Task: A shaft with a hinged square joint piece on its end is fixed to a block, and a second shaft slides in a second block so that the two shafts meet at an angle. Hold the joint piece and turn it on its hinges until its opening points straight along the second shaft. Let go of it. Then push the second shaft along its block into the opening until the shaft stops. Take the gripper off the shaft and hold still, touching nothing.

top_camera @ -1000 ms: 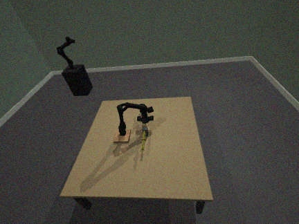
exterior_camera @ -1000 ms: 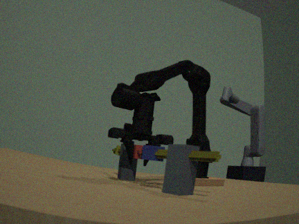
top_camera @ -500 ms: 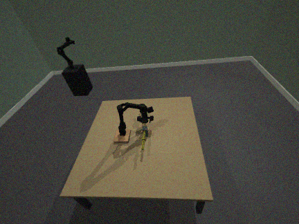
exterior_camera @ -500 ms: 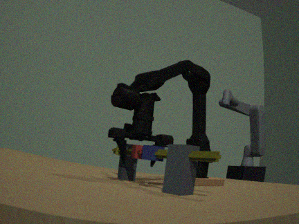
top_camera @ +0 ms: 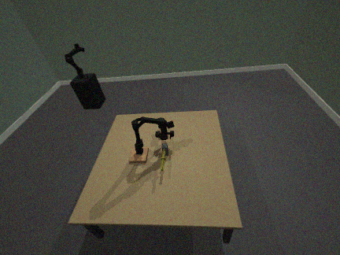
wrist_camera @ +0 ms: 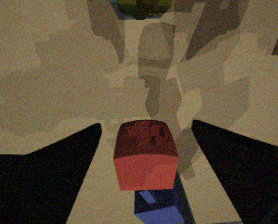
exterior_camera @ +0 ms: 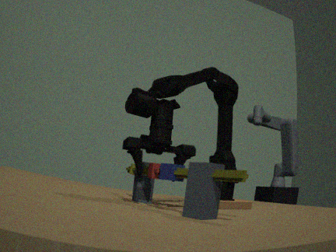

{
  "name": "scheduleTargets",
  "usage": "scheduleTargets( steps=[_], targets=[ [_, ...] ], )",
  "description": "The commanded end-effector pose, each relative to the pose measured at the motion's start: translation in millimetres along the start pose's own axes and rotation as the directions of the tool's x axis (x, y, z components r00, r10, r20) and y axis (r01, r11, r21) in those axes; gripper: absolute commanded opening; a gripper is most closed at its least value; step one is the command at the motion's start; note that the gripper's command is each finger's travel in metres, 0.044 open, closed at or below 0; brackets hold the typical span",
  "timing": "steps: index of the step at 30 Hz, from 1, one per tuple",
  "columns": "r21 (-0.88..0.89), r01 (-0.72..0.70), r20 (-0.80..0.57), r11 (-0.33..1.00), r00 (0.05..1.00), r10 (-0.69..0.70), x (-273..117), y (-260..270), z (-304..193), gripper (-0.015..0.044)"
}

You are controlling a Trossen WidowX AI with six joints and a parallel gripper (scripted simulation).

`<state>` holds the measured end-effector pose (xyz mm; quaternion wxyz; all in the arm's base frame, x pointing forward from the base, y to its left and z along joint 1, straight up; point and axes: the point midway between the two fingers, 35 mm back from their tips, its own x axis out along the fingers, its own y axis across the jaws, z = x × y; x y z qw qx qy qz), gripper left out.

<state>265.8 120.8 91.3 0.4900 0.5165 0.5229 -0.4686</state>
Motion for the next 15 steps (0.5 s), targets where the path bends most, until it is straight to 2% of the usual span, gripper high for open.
scheduleTargets(
  steps=[1,7,15],
  targets=[
    [-0.004,-0.017,-0.038,1.0,0.999,0.017,-12,1,-1,0.044],
    [-0.024,-0.013,-0.038,1.0,0.999,0.012,-14,3,-1,0.044],
    [-0.286,-0.034,-0.026,0.958,0.999,0.027,-42,8,-5,0.044]
  ],
)
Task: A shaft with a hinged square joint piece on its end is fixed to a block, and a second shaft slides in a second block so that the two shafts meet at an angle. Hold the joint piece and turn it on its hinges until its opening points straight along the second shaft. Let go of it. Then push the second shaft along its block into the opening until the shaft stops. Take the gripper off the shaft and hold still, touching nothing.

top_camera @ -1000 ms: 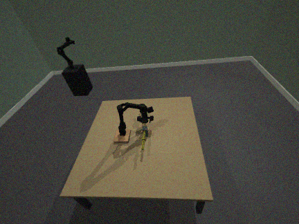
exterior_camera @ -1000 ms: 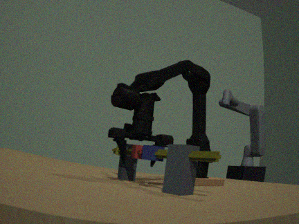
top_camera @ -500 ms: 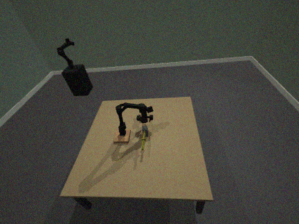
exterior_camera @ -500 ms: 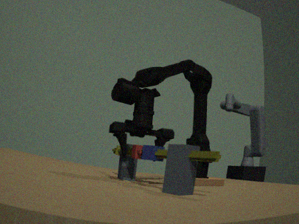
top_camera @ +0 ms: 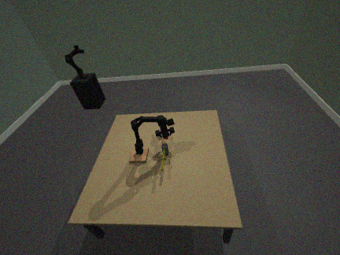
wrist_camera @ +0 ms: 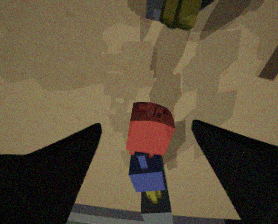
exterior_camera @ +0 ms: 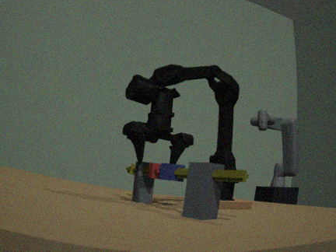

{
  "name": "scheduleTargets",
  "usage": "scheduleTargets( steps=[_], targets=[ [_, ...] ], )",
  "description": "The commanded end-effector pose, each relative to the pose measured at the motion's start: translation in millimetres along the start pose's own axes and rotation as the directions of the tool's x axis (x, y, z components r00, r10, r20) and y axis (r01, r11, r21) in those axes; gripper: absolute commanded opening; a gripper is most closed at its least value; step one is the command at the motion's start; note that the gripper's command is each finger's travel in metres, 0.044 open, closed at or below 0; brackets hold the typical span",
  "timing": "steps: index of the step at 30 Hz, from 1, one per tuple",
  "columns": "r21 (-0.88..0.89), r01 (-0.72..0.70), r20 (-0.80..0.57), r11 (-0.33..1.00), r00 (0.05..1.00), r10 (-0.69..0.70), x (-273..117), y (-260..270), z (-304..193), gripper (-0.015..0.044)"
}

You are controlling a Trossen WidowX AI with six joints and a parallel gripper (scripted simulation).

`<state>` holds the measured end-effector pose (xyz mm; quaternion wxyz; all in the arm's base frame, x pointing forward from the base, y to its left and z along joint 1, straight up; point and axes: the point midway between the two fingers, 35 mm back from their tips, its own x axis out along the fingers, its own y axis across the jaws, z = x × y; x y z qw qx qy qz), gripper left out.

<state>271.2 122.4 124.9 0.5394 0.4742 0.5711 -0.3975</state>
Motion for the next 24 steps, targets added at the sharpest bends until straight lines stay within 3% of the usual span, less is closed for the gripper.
scheduleTargets(
  steps=[1,12,24],
  targets=[
    [-0.112,-0.007,0.009,0.994,1.0,0.008,-13,3,-1,0.044],
    [-0.466,-0.011,0.025,0.885,0.999,0.026,-51,6,-7,0.044],
    [-0.767,0.011,0.047,0.641,0.998,0.04,-93,2,-11,0.044]
  ],
)
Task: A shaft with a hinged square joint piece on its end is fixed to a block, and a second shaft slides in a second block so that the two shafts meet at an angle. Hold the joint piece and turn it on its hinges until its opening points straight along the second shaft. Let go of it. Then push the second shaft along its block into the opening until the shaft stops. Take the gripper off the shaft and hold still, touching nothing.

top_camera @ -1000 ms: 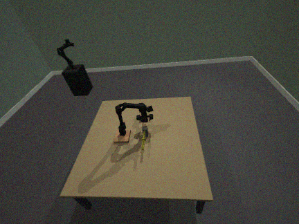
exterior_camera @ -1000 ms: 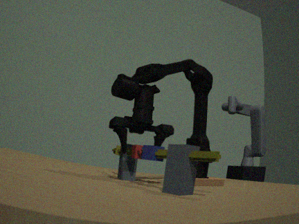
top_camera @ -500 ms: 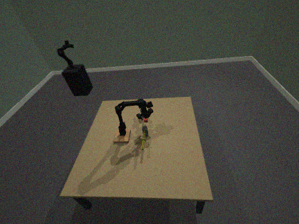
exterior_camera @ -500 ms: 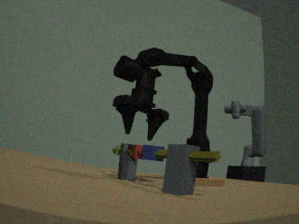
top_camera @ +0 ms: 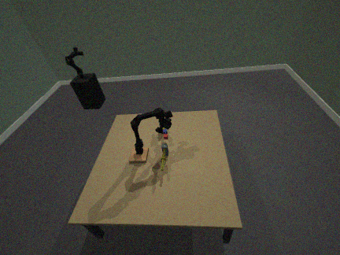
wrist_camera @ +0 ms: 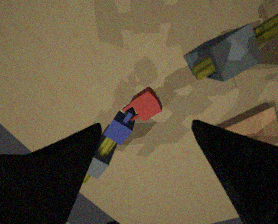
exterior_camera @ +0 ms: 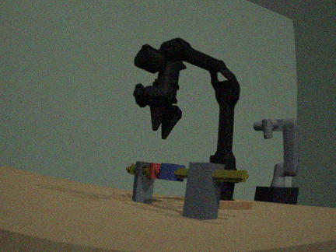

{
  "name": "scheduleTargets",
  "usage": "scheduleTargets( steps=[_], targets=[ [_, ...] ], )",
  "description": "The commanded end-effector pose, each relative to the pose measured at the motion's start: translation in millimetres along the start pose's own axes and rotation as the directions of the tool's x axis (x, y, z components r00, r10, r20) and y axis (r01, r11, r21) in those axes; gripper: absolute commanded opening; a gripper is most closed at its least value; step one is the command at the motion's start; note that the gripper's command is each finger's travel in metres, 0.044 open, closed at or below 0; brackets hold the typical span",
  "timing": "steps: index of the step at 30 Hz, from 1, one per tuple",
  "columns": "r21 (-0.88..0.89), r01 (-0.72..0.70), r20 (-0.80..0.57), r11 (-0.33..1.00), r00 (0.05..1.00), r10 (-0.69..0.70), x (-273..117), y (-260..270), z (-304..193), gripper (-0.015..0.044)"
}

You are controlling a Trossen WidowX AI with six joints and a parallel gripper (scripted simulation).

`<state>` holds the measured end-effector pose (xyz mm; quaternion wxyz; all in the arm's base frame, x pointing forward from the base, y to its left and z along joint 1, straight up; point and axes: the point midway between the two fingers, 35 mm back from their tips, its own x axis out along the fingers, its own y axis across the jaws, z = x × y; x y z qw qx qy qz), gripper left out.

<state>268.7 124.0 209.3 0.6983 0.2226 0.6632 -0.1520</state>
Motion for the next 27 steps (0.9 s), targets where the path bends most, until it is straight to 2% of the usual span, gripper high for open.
scheduleTargets(
  steps=[1,6,13,27],
  targets=[
    [-0.11,0.004,0.012,0.994,1.0,-0.003,-13,-1,-1,0.044],
    [-0.243,0.013,0.021,0.97,1.0,-0.008,-27,-3,-3,0.044],
    [-0.225,0.008,0.016,0.974,1.0,-0.005,-27,-2,-3,0.044],
    [0.198,-0.041,-0.122,0.979,0.99,0.066,-6,-30,18,0.044]
  ],
)
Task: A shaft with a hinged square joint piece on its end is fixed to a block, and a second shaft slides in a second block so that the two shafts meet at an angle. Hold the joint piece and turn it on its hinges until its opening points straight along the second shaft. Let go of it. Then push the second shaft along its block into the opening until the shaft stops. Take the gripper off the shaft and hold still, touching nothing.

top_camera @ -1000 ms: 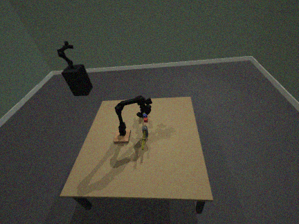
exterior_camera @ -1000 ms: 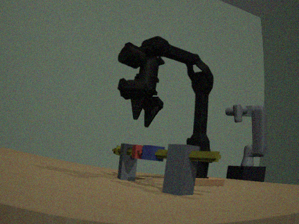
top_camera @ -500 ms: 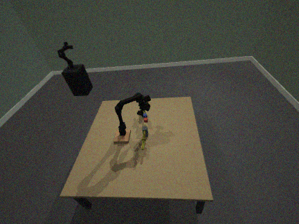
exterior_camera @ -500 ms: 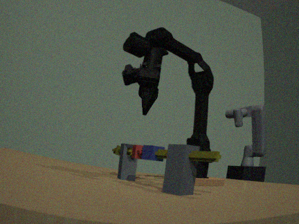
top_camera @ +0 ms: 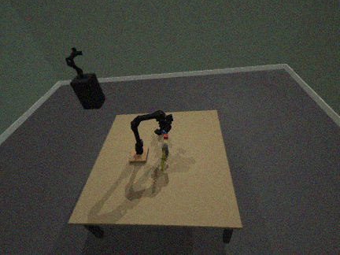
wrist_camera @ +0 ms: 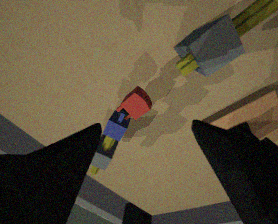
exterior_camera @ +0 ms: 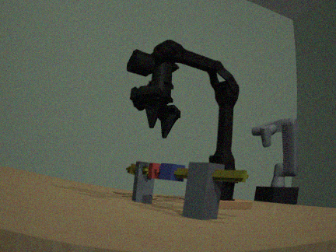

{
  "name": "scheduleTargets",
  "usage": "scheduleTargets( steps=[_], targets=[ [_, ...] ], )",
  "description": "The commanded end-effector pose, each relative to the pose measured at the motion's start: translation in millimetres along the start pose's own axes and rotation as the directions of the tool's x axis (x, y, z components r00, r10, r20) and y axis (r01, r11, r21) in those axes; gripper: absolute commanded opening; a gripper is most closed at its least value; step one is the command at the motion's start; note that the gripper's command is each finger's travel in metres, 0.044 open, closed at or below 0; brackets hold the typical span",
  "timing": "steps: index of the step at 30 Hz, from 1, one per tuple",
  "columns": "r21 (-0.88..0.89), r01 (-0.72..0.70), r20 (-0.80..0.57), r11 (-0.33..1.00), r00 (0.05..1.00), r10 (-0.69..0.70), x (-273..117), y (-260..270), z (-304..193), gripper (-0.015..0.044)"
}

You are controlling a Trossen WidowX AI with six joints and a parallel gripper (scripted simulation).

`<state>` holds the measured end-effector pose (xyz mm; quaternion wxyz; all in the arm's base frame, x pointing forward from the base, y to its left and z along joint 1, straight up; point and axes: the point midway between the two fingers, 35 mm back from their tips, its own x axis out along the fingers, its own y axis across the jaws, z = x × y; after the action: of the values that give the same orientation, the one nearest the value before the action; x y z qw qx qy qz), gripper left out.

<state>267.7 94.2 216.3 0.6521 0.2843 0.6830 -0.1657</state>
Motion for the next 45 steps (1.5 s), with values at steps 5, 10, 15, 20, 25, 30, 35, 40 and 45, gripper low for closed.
scheduleTargets(
  steps=[5,10,15,20,25,30,35,40,45],
  targets=[
    [0.237,-0.035,-0.073,0.971,0.996,0.053,8,-14,12,0.044],
    [0.391,-0.045,-0.115,0.919,0.989,0.098,14,-24,20,0.044],
    [0.535,-0.046,-0.15,0.844,0.977,0.149,18,-34,27,0.044],
    [0.665,-0.037,-0.178,0.746,0.962,0.207,22,-44,34,0.044],
    [0.772,-0.019,-0.196,0.635,0.944,0.267,25,-54,41,0.044],
    [0.786,-0.016,-0.198,0.618,0.941,0.275,26,-56,41,0.044],
    [0.788,-0.027,-0.185,0.616,0.943,0.278,24,-61,51,0.044],
    [0.797,-0.099,-0.09,0.595,0.956,0.28,9,-112,113,0.044],
    [0.802,-0.153,-0.005,0.578,0.965,0.262,-4,-186,162,0.044]
  ],
)
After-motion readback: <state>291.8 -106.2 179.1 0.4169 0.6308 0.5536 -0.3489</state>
